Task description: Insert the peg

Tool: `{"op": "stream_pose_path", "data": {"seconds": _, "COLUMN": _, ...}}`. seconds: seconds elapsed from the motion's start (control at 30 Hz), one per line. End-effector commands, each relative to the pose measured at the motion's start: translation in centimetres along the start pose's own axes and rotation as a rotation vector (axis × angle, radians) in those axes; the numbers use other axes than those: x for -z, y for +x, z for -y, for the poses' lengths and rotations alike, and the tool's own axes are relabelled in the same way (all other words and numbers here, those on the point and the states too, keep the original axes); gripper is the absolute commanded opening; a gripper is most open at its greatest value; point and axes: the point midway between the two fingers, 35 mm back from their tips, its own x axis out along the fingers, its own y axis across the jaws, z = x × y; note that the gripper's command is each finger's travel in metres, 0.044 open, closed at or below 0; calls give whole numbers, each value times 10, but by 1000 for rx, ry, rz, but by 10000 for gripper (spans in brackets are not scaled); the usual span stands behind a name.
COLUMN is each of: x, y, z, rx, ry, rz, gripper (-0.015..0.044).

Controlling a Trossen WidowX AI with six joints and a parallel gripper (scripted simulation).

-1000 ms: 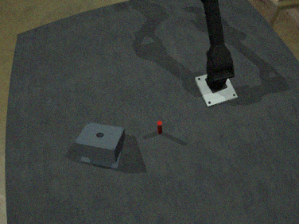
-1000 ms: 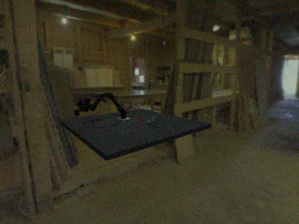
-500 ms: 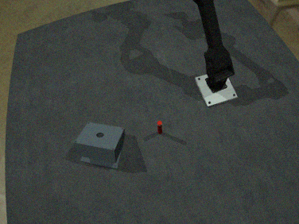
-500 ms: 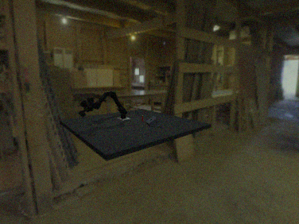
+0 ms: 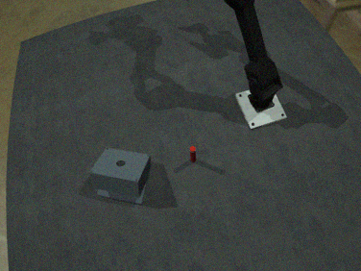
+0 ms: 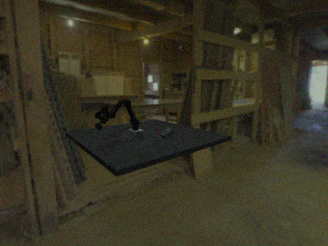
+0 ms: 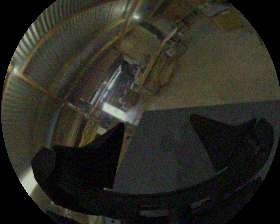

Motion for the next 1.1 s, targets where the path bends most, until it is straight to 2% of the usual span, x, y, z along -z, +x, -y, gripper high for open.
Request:
{"op": "stream_pose_path", "data": {"seconds": 0.0, "x": 19, "y": 7, "z": -14, "rx": 7, "ry": 31, "rz": -38, "gripper": 440}}
{"op": "stream_pose_path", "data": {"seconds": 0.53, "x": 104, "y": 30, "z": -73, "rx": 48, "ry": 95, "rz": -238, "gripper": 440}}
{"op": "stream_pose_path", "data": {"seconds": 1.07, "x": 193, "y": 27, "z": -128, "rx": 112, "ry": 118, "rz": -444, "gripper": 440}}
